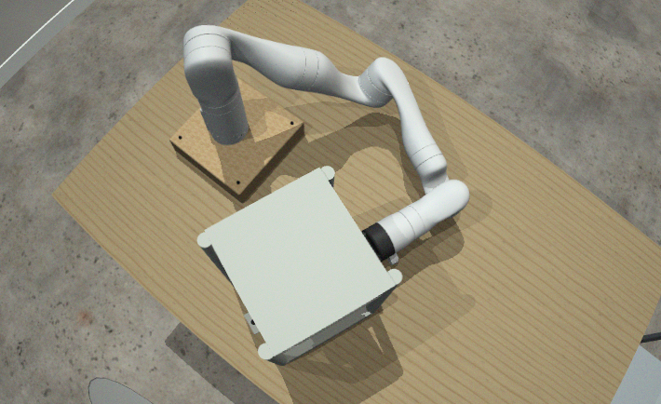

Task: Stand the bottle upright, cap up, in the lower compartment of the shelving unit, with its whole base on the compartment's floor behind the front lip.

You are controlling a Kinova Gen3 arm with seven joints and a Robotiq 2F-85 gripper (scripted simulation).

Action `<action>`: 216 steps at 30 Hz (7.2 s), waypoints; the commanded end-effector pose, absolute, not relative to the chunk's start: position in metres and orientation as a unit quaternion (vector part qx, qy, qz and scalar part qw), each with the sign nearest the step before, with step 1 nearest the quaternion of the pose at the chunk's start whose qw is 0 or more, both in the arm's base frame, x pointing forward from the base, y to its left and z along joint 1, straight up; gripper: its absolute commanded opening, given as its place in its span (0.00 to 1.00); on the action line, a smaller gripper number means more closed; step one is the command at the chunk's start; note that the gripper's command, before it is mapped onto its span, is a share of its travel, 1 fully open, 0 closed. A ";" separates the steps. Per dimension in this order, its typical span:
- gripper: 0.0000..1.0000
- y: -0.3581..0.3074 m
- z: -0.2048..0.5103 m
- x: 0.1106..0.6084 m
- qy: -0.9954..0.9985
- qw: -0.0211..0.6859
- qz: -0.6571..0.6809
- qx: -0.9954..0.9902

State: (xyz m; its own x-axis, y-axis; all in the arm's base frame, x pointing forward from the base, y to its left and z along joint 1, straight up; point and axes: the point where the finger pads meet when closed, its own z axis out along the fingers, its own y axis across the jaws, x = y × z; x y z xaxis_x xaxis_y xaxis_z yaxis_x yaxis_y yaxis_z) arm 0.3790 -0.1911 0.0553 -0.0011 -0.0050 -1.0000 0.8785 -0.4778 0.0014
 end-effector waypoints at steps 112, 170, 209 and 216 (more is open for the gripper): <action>0.73 -0.147 0.056 0.403 0.360 0.363 -0.609 0.607; 0.73 -0.119 0.056 0.419 0.360 0.363 -0.609 0.607; 0.73 -0.062 0.055 0.449 0.360 0.363 -0.609 0.607; 0.73 -0.062 0.056 0.449 0.360 0.363 -0.609 0.607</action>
State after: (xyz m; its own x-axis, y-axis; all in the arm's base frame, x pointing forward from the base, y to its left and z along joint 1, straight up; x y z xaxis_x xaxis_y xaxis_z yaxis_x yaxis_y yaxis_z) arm 0.4491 -0.0622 0.0548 -0.0019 -0.0054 -1.0000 0.8786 -0.4776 0.0009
